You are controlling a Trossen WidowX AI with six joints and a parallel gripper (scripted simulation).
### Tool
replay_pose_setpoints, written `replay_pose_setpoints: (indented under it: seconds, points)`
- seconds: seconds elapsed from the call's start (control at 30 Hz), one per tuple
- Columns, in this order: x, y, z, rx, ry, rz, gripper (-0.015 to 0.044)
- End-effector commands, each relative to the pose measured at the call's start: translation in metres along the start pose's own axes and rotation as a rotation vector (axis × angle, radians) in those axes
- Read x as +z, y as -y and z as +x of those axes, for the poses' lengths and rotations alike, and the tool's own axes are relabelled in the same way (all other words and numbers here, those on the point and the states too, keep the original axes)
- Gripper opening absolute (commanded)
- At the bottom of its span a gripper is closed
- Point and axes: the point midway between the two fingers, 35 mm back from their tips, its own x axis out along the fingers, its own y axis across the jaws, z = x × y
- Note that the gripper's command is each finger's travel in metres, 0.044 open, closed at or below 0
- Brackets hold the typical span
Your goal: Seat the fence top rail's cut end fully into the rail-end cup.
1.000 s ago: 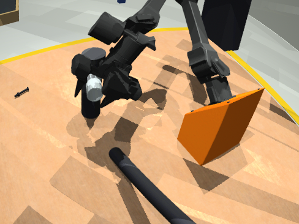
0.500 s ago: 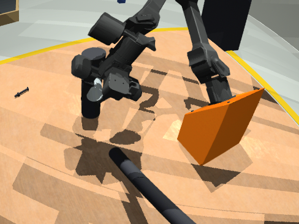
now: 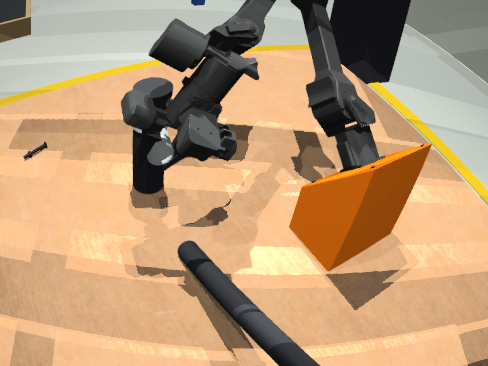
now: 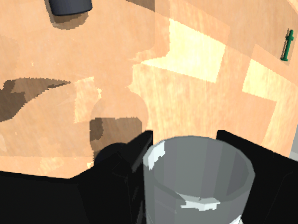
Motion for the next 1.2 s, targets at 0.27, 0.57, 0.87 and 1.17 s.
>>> replay_pose_setpoints:
  seconds: [0.27,0.57,0.87,1.17]
  points:
    - [0.000,-0.007,-0.004,-0.001,0.044,-0.074,0.0000]
    - [0.000,-0.011,-0.007,-0.001,0.072,-0.123,0.0000]
    - [-0.001,-0.014,-0.008,0.000,0.090,-0.155,0.0000]
    - [-0.001,-0.011,-0.007,0.000,0.074,-0.126,0.0000]
